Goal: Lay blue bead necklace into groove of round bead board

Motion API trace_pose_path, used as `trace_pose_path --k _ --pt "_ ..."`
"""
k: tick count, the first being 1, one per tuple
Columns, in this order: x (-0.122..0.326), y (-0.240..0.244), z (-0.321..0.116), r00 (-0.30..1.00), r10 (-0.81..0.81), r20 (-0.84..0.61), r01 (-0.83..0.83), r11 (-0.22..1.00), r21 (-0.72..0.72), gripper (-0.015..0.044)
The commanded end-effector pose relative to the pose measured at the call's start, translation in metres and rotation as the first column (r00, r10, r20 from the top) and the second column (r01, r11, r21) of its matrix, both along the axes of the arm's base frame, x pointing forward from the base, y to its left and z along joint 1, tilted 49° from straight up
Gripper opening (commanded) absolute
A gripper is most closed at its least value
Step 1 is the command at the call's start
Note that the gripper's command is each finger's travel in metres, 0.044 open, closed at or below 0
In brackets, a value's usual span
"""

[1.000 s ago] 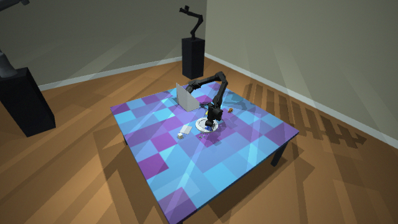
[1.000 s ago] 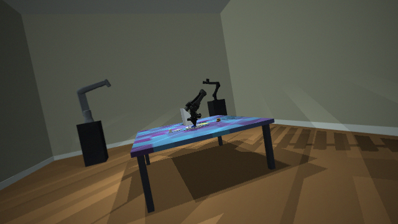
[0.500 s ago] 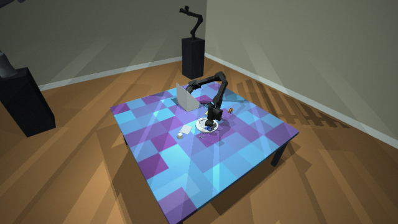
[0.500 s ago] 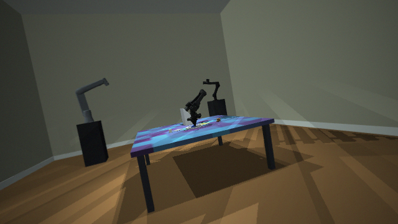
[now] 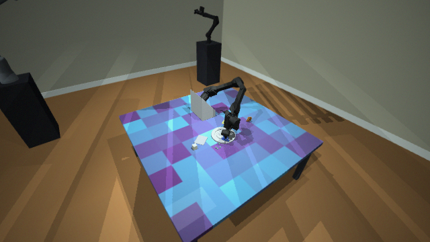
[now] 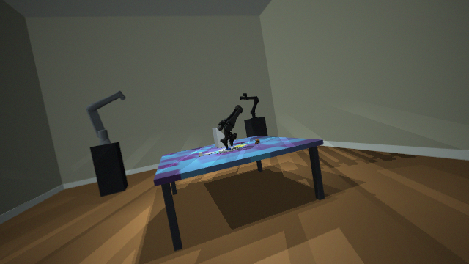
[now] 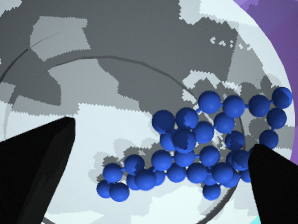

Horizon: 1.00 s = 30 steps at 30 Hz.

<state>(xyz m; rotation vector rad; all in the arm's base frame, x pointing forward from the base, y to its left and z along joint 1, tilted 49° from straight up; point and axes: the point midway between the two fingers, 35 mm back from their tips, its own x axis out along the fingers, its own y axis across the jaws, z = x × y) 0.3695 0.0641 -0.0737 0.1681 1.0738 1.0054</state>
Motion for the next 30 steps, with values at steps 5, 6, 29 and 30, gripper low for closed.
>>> trace_pose_path --k 5,6,29,30 --pt "-0.0024 -0.0153 0.015 1.0 0.005 0.001 -0.005 1.0 0.001 0.044" --pt "-0.002 -0.0109 0.0089 1.0 -0.002 -0.004 0.002 1.0 0.001 0.044" --pt "-0.0027 -0.0165 0.0136 1.0 0.005 0.001 -0.005 1.0 0.001 0.044" --pt "-0.0027 -0.0165 0.0136 1.0 0.005 0.001 -0.005 1.0 0.001 0.044"
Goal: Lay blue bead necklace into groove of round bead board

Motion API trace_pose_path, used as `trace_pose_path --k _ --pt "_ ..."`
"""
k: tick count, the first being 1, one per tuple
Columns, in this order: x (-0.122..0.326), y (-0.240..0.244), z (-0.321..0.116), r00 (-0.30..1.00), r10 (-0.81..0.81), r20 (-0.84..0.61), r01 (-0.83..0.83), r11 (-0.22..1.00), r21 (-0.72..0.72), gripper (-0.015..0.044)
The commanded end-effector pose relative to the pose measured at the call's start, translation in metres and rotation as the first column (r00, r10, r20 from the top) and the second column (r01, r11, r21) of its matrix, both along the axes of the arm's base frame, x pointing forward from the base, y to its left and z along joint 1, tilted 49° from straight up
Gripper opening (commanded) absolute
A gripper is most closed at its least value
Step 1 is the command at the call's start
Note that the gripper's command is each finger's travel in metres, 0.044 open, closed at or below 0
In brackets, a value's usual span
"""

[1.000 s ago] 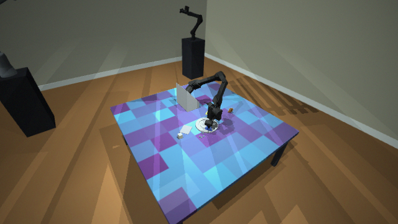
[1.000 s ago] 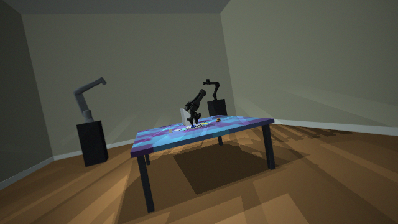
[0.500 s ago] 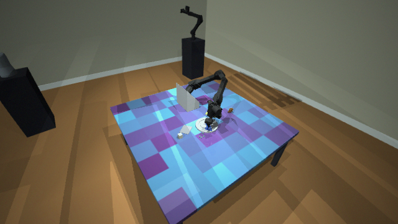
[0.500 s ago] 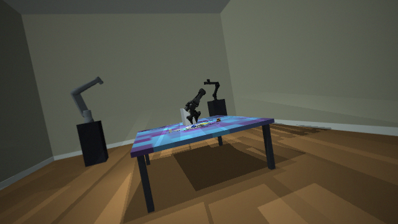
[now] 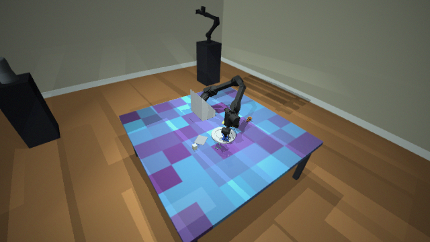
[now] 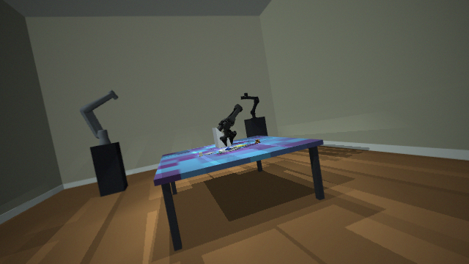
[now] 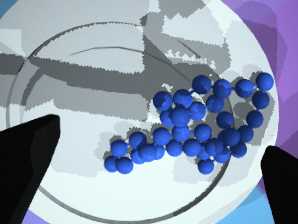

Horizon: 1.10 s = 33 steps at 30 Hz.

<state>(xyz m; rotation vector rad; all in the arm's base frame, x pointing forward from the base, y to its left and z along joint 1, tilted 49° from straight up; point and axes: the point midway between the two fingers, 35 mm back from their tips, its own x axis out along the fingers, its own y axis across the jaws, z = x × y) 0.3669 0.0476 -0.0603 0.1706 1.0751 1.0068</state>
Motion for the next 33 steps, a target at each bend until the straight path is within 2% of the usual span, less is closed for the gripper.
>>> trace_pose_path --k 1,3,7,10,13,17,22,24,33 --pt "0.0 0.0 0.0 1.0 0.004 0.004 -0.004 1.0 -0.001 0.044" --pt "0.002 -0.001 0.0 0.998 -0.04 -0.048 0.04 0.999 0.005 0.0387" --pt "0.011 -0.005 -0.002 0.899 -0.278 -0.337 0.294 0.956 -0.007 0.0282" --pt "0.017 -0.009 -0.003 0.726 -0.429 -0.537 0.47 0.88 -0.067 0.0204" --pt "0.024 -0.012 -0.004 0.486 -0.533 -0.693 0.61 0.774 -0.168 0.0125" --pt "0.033 -0.017 -0.006 0.125 -0.581 -0.804 0.714 0.616 -0.334 0.012" --pt "0.037 -0.02 -0.007 -0.109 -0.563 -0.819 0.731 0.513 -0.45 0.012" --pt "0.038 -0.02 -0.007 -0.151 -0.556 -0.817 0.73 0.494 -0.471 0.012" --pt "0.038 -0.02 -0.007 -0.152 -0.556 -0.817 0.73 0.494 -0.472 0.012"
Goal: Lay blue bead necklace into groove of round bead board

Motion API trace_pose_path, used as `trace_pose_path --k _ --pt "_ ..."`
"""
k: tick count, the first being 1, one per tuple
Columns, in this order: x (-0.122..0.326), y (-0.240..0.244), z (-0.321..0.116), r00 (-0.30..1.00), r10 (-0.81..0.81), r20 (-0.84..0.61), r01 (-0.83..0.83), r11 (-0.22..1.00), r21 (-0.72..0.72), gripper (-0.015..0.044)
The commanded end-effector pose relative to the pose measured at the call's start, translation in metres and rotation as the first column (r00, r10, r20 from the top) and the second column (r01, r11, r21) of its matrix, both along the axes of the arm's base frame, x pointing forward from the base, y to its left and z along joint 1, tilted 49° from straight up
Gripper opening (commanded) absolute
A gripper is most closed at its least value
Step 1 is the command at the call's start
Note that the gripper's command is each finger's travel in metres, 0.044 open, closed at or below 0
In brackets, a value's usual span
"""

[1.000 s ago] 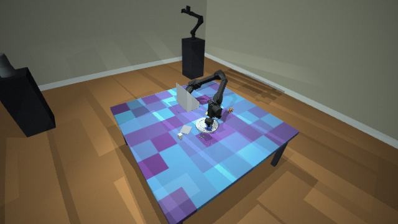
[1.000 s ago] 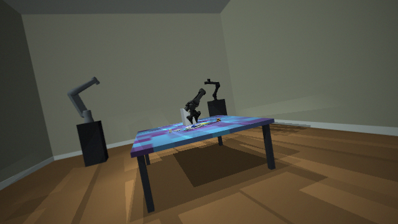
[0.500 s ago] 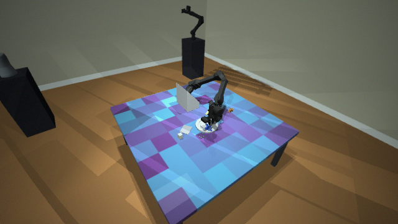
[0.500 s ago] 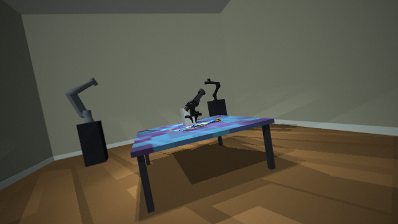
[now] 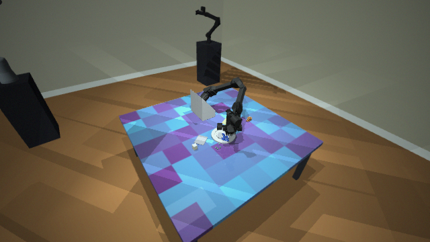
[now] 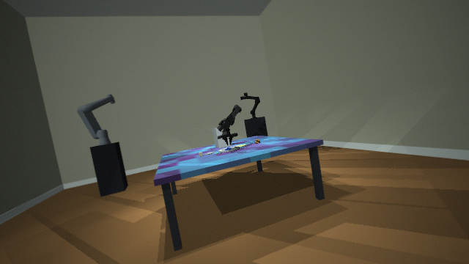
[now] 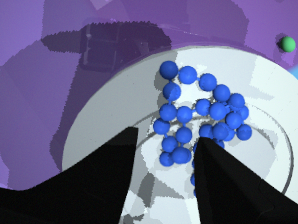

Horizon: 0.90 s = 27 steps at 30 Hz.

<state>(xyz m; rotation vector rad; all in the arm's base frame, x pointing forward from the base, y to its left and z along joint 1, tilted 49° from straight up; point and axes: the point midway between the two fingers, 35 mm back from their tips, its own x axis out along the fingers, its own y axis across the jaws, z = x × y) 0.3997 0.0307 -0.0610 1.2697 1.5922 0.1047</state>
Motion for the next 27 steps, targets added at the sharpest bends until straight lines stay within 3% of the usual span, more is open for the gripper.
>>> trace_pose_path --k 1,27 --pt "0.005 -0.004 -0.006 0.936 -0.218 -0.277 0.228 0.974 0.005 0.012" --pt "0.009 0.006 -0.013 0.939 -0.218 -0.265 0.229 0.973 0.008 0.012"
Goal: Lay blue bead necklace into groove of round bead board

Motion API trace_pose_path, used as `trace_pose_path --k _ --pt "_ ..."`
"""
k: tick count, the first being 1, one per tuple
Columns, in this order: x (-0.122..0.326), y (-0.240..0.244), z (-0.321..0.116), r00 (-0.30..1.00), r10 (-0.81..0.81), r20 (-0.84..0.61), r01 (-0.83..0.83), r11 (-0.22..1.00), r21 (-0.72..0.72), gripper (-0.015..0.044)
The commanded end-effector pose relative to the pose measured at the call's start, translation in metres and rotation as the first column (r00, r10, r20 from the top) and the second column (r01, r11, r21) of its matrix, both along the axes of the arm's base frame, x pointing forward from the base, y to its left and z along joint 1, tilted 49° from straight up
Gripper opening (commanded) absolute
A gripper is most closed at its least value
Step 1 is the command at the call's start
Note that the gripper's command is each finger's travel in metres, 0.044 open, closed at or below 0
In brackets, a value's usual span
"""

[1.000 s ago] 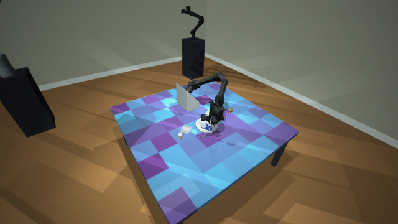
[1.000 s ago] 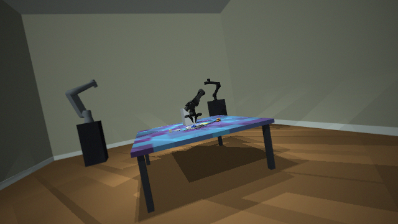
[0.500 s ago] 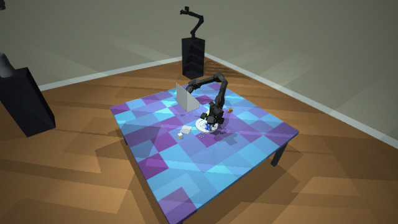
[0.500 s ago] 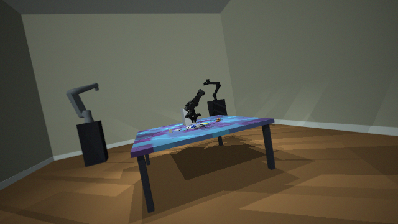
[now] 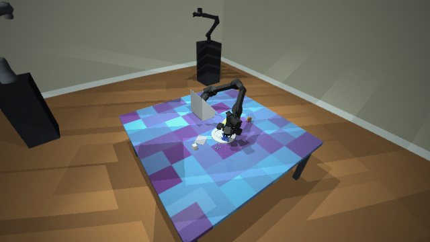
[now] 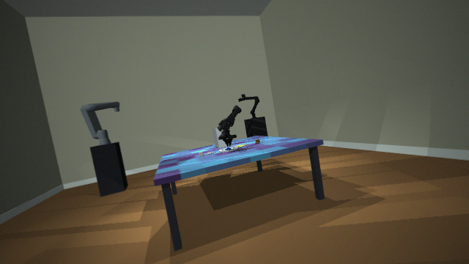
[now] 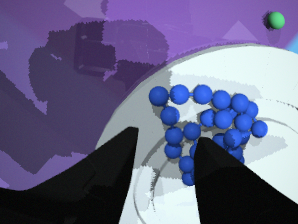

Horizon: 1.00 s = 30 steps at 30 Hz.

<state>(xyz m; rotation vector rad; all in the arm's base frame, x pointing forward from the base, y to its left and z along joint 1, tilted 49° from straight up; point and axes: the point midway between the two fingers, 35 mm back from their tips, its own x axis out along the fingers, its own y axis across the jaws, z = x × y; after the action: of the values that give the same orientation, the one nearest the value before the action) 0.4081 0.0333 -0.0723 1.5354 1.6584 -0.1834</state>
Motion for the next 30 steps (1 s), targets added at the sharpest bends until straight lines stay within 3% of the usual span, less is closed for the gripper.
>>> trace_pose_path --k 1,23,27,30 --pt "0.0 0.004 -0.003 1.0 0.0 -0.003 0.0 1.0 0.0 0.012" --pt "0.0 0.024 -0.021 1.0 0.001 -0.015 -0.001 1.0 0.003 0.012" --pt "0.001 0.022 -0.019 1.0 0.003 -0.008 -0.003 1.0 0.0 0.0015" --pt "0.001 0.022 -0.019 1.0 0.003 -0.008 -0.003 1.0 0.0 0.0"
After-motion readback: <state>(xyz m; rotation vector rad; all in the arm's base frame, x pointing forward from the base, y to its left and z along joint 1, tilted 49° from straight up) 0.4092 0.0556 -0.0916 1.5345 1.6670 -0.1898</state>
